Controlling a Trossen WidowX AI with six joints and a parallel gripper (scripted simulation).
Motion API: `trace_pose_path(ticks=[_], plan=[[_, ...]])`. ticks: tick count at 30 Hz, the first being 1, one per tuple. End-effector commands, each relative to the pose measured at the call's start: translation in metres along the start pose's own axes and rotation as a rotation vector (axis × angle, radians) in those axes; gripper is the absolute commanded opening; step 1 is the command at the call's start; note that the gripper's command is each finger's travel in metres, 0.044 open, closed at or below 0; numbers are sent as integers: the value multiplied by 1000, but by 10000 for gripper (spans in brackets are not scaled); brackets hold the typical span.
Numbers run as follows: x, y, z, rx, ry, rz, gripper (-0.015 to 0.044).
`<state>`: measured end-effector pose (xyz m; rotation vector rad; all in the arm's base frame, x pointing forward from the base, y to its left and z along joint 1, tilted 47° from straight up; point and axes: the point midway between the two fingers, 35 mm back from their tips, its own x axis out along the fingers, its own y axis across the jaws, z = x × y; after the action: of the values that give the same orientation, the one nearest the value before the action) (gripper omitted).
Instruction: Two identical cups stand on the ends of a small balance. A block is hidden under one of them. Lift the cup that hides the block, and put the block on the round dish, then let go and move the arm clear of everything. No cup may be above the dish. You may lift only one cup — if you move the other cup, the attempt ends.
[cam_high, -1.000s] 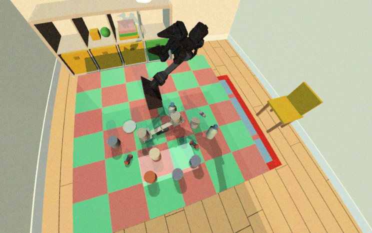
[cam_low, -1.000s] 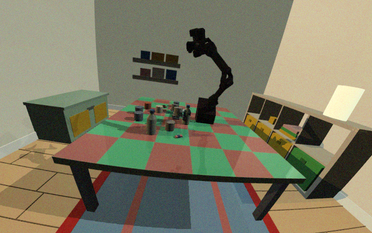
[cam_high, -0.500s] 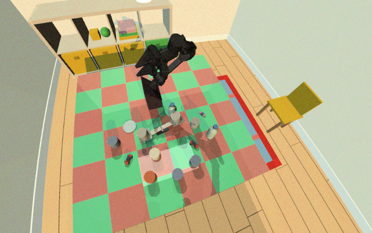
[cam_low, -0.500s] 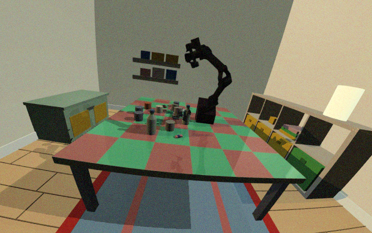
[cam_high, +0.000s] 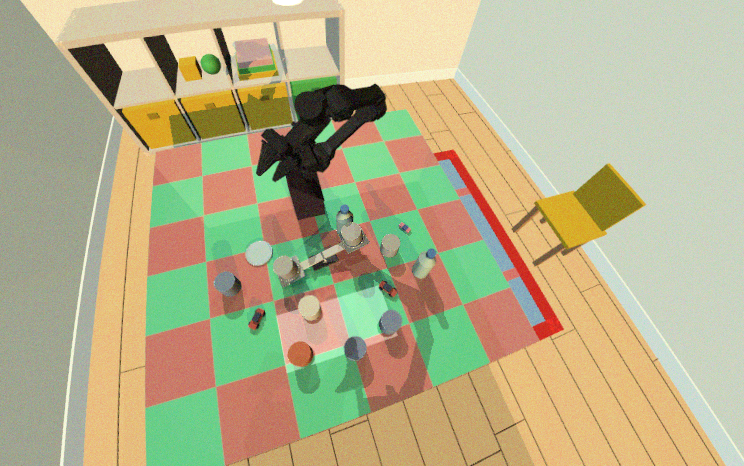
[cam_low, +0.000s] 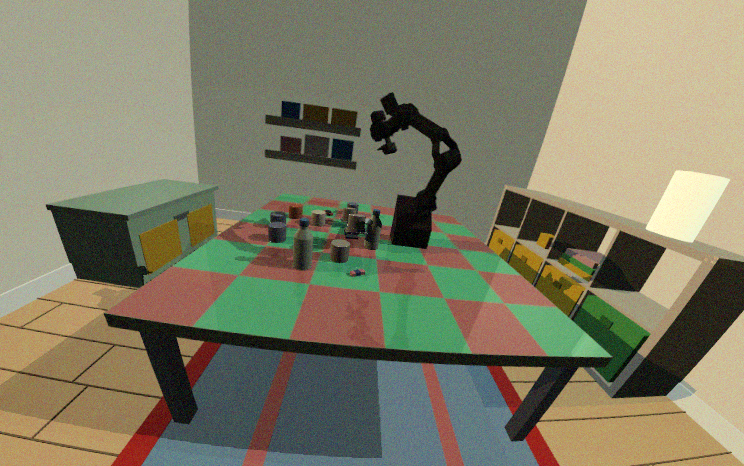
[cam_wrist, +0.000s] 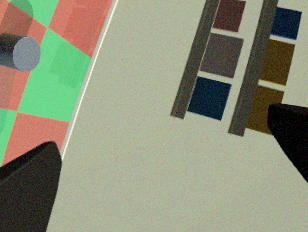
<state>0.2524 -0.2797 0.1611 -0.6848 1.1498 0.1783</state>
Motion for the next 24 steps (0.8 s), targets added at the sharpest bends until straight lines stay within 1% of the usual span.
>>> trace_pose_path(ticks=[1,12,24], plan=[[13,21,0,52,-55,81,440],[39,83,4,226,-219,309,440],[46,143,15,472,-402,541,440]])
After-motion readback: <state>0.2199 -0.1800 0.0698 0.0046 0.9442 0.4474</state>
